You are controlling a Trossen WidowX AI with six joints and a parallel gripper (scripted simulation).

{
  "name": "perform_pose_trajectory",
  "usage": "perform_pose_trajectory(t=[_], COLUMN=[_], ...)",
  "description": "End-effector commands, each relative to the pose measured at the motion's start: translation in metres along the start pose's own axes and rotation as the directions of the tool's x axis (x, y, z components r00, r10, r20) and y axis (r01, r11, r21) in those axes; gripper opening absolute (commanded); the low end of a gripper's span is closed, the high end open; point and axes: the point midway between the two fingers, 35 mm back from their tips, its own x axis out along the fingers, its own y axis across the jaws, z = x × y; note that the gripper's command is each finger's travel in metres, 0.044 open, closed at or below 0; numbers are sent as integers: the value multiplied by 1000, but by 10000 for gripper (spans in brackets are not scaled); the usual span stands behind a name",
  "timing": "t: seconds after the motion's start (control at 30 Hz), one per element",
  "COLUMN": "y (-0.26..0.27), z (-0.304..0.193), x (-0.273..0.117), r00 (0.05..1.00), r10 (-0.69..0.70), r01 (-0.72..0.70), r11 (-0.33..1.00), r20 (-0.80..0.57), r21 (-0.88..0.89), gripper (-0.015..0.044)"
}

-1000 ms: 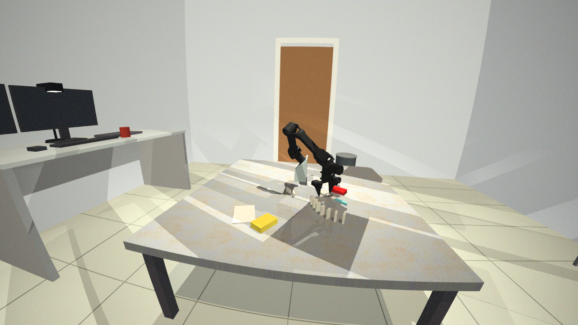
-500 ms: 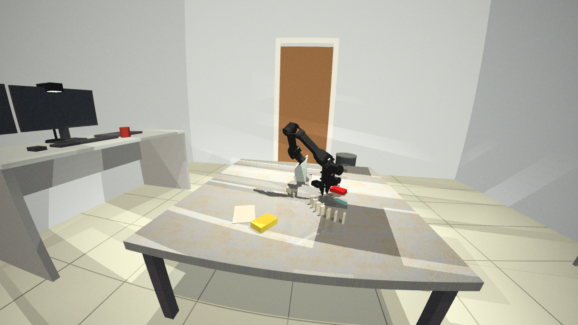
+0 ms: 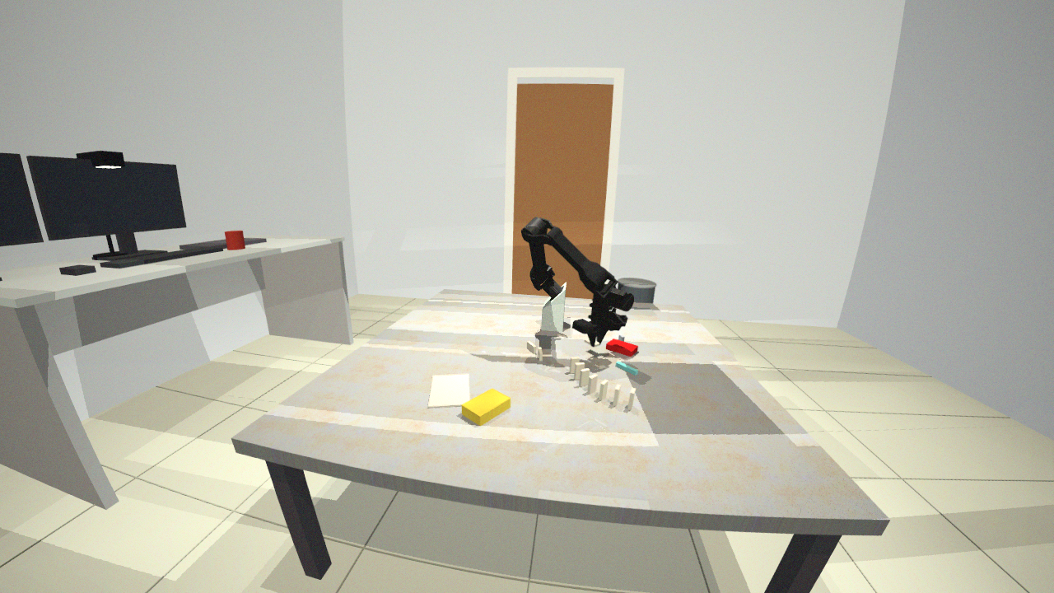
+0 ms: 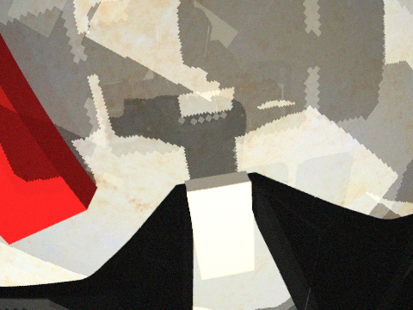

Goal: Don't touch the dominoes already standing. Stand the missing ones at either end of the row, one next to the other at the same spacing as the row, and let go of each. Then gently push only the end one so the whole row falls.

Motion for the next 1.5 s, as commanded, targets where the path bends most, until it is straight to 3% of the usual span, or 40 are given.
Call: perform_pose_trajectory(t=[0.0, 0.17, 0.23, 0.37, 0.53, 0.73, 1.47], y=[-1, 1, 1, 0, -7, -5, 33], z=[6, 4, 4, 5, 24, 25, 55], x=[-54, -122, -131, -131, -131, -129, -64], r00=[999, 999, 999, 999, 999, 999, 919], r10=[0, 3, 3, 3, 3, 13, 282], r01=[-1, -3, -4, -3, 4, -5, -239], r11=[1000, 1000, 1000, 1000, 984, 985, 954], r20=[35, 36, 36, 36, 37, 43, 275], r21=[16, 15, 14, 4, -176, -175, -182], gripper=[107, 107, 107, 107, 107, 107, 107])
